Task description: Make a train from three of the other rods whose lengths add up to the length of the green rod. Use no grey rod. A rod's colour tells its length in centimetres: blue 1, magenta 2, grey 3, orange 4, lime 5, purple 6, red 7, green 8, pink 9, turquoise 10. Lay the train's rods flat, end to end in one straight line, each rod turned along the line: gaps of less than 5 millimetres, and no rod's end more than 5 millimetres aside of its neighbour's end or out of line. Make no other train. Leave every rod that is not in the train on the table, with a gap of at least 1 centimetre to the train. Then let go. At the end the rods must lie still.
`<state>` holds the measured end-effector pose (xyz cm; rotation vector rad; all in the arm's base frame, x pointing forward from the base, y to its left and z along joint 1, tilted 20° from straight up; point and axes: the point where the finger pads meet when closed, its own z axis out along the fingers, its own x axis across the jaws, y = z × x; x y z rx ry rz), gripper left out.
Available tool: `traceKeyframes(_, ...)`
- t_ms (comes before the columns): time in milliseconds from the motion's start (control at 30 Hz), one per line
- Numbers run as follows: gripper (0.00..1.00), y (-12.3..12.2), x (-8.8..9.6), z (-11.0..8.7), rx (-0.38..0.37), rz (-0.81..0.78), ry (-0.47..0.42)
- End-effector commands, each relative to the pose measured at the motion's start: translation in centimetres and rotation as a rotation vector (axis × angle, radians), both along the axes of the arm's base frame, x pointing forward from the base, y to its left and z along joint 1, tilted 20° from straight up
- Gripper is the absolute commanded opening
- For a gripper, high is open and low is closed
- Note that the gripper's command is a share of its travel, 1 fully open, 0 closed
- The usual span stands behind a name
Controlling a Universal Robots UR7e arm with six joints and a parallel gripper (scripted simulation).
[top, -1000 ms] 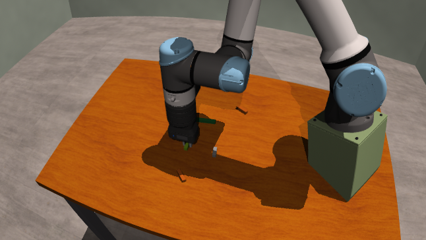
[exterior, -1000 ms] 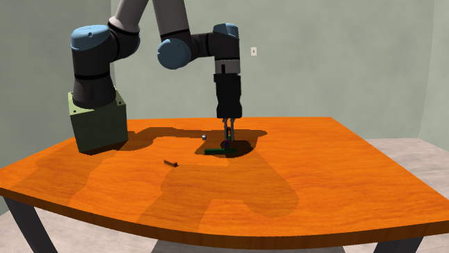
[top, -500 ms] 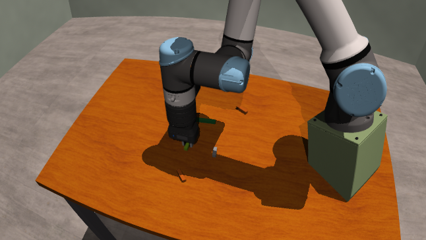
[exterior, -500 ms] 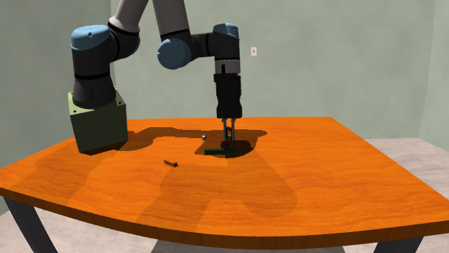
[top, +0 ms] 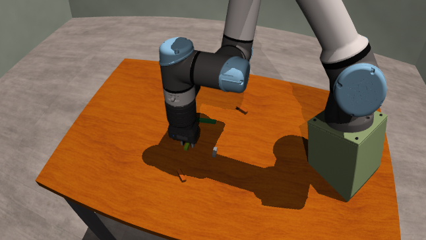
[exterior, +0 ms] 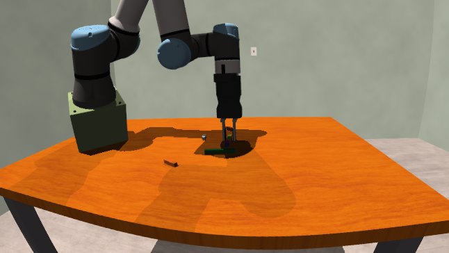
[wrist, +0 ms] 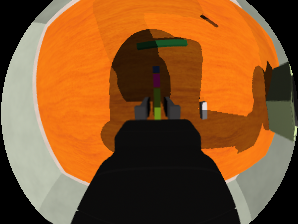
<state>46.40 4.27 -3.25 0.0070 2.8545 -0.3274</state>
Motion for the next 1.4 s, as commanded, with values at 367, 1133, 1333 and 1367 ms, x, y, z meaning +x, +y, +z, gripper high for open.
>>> traceKeyframes(367, 0.54, 0.3, -0.3, 1.1, 0.000, 0.000, -0.001)
traceKeyframes(1133, 0.54, 1.9, -2.3, 8.2, 0.000, 0.000, -0.001)
traceKeyframes(1333, 0.54, 2.0, -2.3, 8.5, 0.000, 0.000, -0.001)
traceKeyframes(1367, 1.00, 2.0, -2.3, 8.5, 0.000, 0.000, -0.001)
